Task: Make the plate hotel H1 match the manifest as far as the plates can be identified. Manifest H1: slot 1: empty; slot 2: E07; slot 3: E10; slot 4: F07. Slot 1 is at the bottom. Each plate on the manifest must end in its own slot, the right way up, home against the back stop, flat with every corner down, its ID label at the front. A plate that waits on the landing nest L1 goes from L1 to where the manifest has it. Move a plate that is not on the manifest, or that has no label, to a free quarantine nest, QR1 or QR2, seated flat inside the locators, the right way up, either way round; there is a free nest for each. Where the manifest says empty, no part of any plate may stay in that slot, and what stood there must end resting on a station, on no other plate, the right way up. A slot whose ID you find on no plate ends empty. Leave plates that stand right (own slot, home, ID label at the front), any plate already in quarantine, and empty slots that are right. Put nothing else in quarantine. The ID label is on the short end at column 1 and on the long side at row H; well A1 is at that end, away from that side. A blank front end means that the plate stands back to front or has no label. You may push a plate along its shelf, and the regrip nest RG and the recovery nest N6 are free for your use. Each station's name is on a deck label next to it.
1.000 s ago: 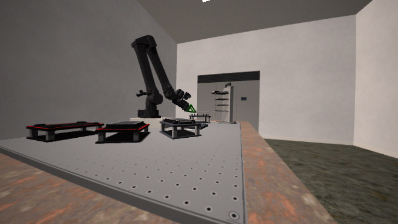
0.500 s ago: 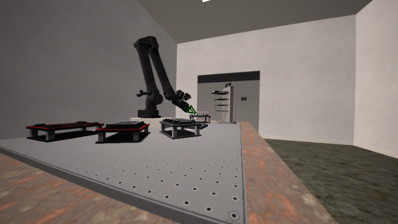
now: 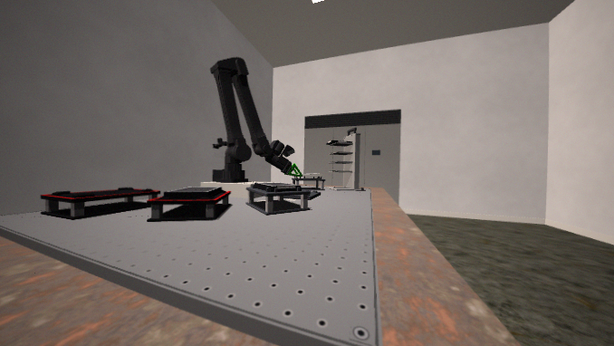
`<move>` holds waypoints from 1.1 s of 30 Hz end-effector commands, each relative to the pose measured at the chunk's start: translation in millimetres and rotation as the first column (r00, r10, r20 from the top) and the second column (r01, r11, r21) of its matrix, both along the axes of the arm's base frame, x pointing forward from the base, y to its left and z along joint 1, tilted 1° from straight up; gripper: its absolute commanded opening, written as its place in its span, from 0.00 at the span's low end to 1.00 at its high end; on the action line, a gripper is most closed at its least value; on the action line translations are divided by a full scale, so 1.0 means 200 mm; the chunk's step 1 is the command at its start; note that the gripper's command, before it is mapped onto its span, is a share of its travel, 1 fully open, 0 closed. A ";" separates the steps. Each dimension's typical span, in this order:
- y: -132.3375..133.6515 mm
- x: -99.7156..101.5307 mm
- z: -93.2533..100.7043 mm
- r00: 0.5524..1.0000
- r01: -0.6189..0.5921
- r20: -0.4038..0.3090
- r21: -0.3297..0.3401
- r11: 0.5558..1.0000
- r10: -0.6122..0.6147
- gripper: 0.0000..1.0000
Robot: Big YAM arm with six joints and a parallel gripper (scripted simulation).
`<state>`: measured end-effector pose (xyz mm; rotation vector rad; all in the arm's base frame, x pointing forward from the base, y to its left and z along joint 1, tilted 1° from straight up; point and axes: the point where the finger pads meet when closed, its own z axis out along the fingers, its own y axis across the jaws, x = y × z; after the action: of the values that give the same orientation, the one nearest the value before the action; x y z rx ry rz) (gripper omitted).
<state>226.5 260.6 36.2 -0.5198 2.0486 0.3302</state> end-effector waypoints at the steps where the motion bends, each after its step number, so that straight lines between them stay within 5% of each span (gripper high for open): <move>1: 0.04 -0.01 0.01 1.000 -0.005 0.007 0.029 1.000 0.005 0.86; 33: 0.05 0.02 -0.01 1.000 -0.001 0.017 0.031 1.000 0.000 0.86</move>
<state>227.5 262.6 28.6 -0.5152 2.0422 0.3357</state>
